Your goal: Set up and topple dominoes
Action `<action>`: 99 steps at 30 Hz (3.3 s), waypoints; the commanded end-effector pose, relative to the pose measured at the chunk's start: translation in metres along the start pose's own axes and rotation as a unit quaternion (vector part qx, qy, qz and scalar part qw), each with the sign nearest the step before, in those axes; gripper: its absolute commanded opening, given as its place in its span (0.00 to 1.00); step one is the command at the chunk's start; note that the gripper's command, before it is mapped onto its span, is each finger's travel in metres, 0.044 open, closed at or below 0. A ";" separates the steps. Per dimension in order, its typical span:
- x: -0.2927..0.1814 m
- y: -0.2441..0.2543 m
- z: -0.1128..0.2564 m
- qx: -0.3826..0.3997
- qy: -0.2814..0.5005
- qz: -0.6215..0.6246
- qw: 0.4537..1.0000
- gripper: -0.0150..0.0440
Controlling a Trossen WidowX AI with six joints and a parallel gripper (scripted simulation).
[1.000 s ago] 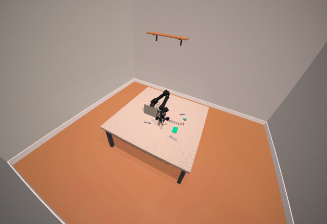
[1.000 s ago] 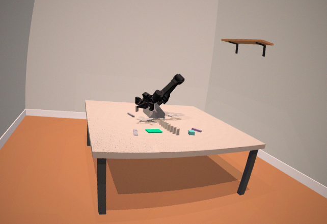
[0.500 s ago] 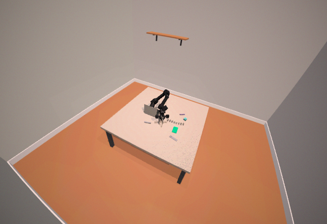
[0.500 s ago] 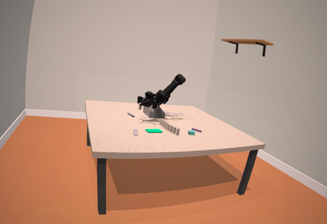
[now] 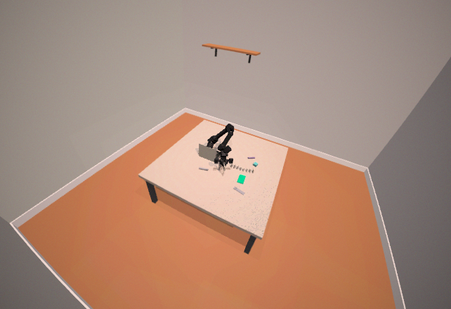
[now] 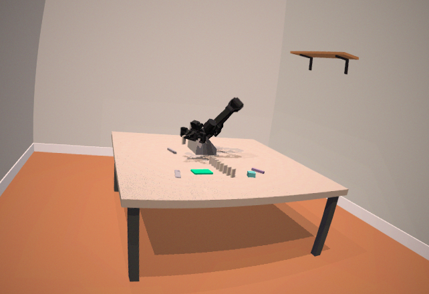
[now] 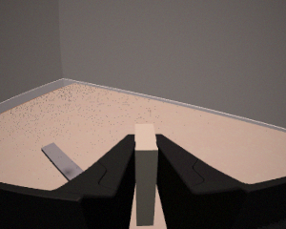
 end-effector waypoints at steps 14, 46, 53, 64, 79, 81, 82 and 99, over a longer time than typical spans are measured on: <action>-0.058 0.017 -0.014 0.000 0.005 -0.001 1.000 0.30; -0.106 0.022 -0.018 0.001 0.005 0.001 1.000 0.66; -0.106 0.022 -0.018 0.001 0.005 0.001 1.000 0.97; -0.057 0.011 -0.014 0.003 0.006 0.005 1.000 1.00; -0.045 0.029 -0.077 0.061 0.209 0.330 0.918 1.00; -0.042 0.030 -0.084 0.087 0.249 0.375 0.889 1.00; -0.040 0.031 -0.088 0.100 0.267 0.396 0.873 1.00; 0.006 -0.015 -0.112 0.244 0.375 0.514 0.731 1.00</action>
Point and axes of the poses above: the point midway between the two fingers, 35 mm back from their tips, its own z axis back along the fingers, its own y axis across the jaws, x = y × z, the point moved 5 cm from there along z, back along the fingers, and after that the axes turned 12 degrees about z, right-handed, at the moved point
